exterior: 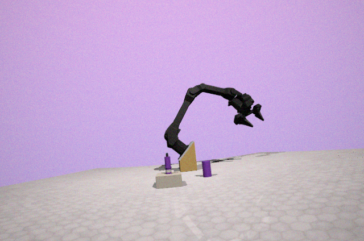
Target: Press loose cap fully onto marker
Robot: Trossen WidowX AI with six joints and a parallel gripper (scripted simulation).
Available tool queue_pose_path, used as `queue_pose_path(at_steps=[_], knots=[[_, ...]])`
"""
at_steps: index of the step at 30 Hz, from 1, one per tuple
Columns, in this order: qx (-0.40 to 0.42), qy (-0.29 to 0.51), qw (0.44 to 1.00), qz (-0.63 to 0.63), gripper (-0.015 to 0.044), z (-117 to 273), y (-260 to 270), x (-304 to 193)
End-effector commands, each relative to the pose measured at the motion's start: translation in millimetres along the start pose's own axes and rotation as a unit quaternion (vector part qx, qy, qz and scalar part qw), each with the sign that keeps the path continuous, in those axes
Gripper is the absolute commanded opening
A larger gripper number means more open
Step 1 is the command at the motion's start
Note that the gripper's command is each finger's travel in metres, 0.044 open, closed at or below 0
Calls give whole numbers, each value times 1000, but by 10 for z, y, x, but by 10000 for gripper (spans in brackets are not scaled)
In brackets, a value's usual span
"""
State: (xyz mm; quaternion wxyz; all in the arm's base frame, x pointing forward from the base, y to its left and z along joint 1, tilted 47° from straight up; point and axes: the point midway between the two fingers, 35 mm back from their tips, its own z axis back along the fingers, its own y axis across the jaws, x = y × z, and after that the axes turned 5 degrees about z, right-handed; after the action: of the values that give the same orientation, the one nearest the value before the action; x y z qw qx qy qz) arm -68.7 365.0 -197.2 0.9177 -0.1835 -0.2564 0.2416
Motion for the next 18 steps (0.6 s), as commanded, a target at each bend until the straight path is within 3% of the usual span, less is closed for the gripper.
queue_pose_path(at_steps=[1, 6, 18], knots=[[-2, 1, 1000, -4, 374, -3, -15, 30], [-46, 29, 992, -110, 243, -106, -474, 744], [-169, 89, 916, -353, 243, -453, -2129, 1859]])
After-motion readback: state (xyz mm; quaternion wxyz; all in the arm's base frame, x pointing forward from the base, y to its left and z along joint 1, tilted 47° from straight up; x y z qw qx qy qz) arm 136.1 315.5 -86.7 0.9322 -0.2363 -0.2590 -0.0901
